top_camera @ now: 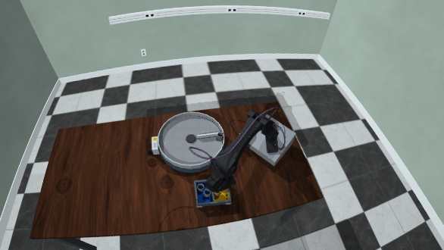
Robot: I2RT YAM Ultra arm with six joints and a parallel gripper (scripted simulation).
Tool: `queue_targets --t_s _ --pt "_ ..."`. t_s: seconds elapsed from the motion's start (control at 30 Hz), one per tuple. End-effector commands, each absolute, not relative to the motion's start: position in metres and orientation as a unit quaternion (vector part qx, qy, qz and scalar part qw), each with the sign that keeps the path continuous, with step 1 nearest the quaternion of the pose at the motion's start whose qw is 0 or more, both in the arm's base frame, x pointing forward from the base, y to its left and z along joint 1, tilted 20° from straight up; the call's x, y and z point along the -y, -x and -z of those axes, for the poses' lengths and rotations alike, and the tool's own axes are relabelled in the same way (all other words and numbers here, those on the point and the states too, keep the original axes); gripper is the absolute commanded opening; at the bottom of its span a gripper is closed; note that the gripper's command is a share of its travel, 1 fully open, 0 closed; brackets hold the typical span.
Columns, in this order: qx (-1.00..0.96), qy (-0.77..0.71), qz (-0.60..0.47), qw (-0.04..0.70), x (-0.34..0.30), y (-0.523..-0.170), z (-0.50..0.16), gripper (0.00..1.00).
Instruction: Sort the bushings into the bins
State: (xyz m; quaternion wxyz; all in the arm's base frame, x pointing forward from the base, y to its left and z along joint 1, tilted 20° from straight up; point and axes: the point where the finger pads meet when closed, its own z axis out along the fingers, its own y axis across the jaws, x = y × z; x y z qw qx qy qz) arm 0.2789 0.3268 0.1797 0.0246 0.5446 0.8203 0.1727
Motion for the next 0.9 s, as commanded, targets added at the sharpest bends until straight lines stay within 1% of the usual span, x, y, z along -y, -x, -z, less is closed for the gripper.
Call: queue_targets --t_s 0.0,0.3,0.43,0.87 --pt "-0.818 -0.544 -0.183 0.031 -0.327 -0.278 -0.194 0.00" --pt "-0.820 -0.544 -0.172 0.029 -0.331 -0.278 -0.186 0.00" --pt "-0.816 -0.545 -0.190 0.032 -0.328 -0.279 -0.202 0.00" --pt "-0.816 -0.545 -0.190 0.031 -0.328 -0.279 -0.202 0.00"
